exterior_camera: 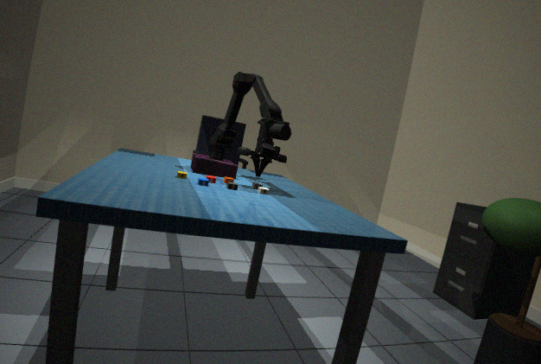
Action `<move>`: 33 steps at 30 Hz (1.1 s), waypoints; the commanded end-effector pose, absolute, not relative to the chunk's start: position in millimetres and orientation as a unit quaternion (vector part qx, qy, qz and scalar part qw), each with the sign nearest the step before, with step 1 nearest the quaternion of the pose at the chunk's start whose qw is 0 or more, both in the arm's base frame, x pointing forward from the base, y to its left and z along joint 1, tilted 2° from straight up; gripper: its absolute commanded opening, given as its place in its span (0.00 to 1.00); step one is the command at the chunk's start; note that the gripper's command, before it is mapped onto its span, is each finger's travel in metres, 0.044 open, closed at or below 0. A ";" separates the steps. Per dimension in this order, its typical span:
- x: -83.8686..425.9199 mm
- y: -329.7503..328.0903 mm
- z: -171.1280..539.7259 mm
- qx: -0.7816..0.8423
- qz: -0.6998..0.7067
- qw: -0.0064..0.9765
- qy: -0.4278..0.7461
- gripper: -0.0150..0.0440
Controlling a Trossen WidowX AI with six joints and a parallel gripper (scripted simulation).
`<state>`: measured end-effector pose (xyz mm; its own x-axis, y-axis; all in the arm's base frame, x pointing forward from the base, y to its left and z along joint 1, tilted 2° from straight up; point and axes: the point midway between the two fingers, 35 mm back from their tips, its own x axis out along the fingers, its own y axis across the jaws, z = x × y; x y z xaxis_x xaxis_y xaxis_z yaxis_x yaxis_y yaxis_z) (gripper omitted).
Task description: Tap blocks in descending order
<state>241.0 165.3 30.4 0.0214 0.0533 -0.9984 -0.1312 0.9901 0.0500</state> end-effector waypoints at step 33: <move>236.8 178.6 44.5 -0.031 0.068 0.712 0.698 0.47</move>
